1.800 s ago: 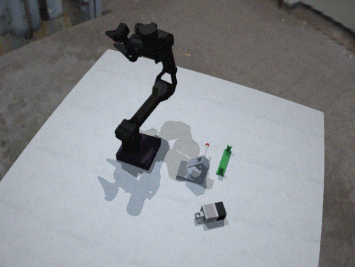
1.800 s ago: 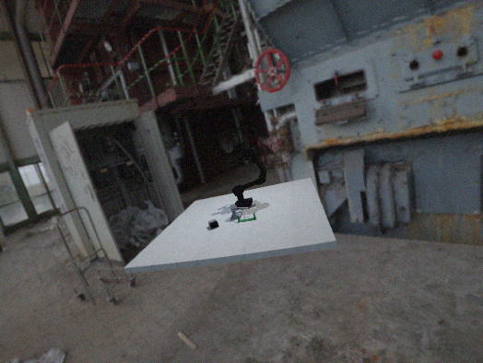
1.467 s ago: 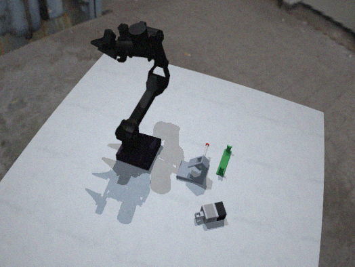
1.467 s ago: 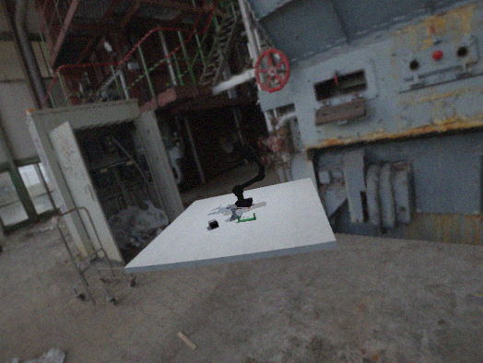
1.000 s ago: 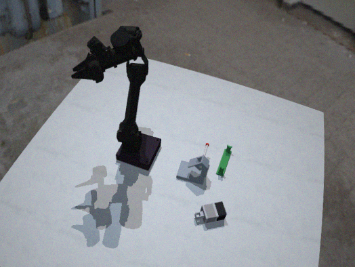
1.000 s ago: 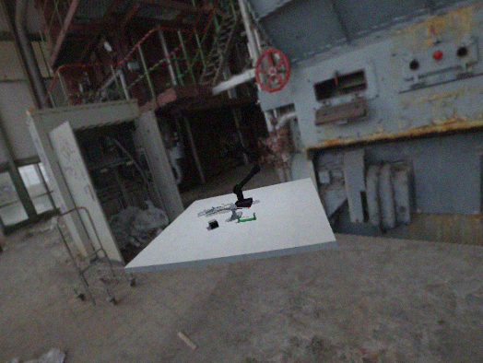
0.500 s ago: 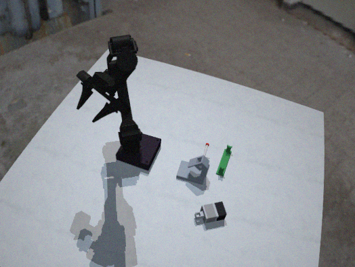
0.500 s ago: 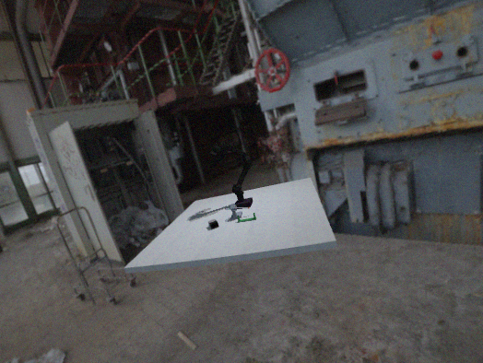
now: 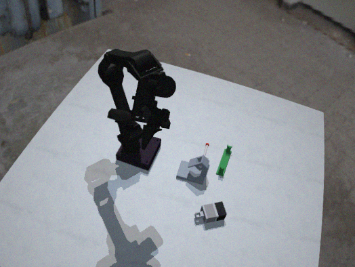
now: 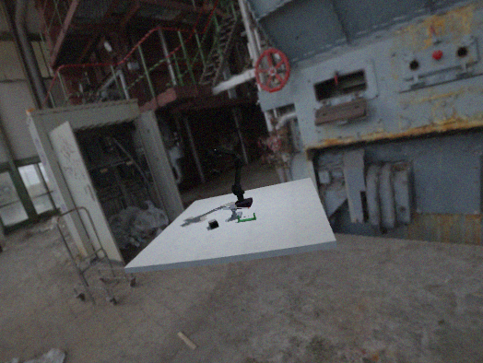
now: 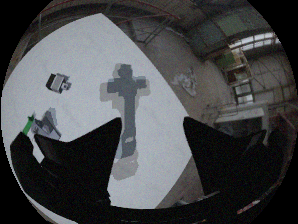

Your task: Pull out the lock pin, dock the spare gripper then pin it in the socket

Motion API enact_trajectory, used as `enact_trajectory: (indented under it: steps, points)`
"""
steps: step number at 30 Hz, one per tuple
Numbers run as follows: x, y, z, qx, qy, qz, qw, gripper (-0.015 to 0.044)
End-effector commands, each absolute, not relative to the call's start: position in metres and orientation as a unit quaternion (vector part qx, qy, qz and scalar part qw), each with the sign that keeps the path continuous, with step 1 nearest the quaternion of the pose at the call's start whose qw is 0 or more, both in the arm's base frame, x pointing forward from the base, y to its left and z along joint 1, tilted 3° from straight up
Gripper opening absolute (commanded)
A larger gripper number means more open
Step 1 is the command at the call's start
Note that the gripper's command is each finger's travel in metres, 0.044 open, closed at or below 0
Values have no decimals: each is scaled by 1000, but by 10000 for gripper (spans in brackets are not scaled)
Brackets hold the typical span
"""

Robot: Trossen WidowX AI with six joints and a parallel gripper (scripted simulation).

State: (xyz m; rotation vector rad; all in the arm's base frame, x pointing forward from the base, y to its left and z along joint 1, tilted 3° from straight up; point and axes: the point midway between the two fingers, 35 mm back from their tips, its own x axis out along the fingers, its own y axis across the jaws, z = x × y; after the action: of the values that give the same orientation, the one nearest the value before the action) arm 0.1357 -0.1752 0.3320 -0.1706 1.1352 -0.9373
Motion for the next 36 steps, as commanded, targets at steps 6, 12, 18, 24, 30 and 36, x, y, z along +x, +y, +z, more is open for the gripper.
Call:
enact_trajectory:
  steps: [6, 12, 18, 24, 30, 36]
  points:
    - [214, -134, 296, -206, 592, -188, 756, 300]
    - [257, -89, 269, -295, 611, -18, 734, 300]
    - [286, -34, 240, -378, 603, 150, 687, 300]
    - [301, 27, 210, -447, 570, 309, 616, 300]
    - [300, 90, 181, -501, 515, 455, 526, 300]
    - [293, 127, 163, -524, 475, 531, 467, 300]
